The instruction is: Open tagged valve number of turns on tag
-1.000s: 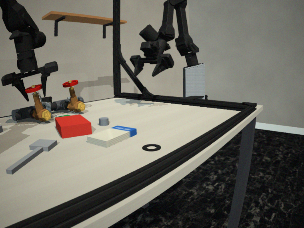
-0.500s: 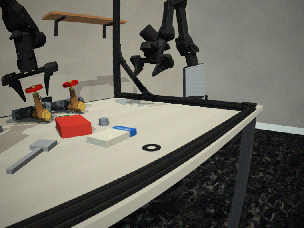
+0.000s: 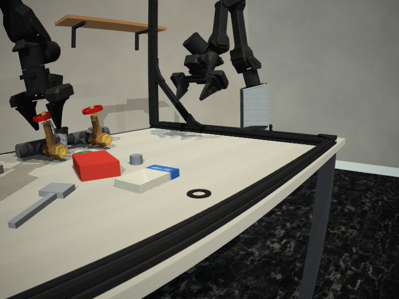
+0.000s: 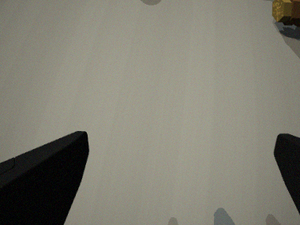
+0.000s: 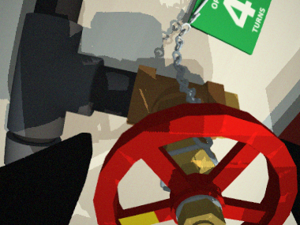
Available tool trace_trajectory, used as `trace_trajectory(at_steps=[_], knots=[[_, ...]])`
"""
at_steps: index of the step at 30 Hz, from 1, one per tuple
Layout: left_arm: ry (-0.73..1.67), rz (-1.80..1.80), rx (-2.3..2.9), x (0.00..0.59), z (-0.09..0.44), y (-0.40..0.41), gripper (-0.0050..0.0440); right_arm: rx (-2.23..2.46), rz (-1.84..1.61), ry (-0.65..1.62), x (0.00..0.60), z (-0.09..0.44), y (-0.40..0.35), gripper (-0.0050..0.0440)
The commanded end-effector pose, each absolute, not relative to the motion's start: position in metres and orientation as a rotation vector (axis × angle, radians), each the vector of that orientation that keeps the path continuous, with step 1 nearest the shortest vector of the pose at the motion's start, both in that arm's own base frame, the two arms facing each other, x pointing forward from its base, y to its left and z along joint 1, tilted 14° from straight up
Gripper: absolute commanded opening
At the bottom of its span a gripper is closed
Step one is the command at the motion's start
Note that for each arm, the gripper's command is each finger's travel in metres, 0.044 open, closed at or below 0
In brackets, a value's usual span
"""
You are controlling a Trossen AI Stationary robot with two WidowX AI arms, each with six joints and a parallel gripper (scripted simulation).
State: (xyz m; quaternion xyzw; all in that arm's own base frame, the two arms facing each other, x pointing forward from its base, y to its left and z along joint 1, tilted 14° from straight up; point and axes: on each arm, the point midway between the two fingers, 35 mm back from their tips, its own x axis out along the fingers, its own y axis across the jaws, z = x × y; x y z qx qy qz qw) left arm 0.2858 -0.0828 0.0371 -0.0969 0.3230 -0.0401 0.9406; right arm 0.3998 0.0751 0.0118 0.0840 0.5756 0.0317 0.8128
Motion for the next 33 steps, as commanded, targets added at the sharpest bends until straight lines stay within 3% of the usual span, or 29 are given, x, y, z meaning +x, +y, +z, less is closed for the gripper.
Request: trace_trajectory(at_steps=[1, 17, 25, 33], knots=[[0.659, -0.082, -0.198, 0.2858, 0.0372, -0.0828, 0.0400, 0.370, -0.067, 1.236, 0.3998, 0.0118, 0.0751, 0.0400], [0.659, -0.082, -0.198, 0.2858, 0.0372, -0.0828, 0.0400, 1.040, -0.556, 1.173, 0.3998, 0.0118, 0.0751, 0.0400], [0.659, -0.082, -0.198, 0.2858, 0.0372, -0.0828, 0.0400, 1.049, -0.563, 1.172, 0.3998, 0.0118, 0.0751, 0.0400], [0.659, -0.082, -0.198, 0.2858, 0.0372, -0.0828, 0.0400, 1.049, -0.563, 1.172, 0.3998, 0.0118, 0.0751, 0.0208]])
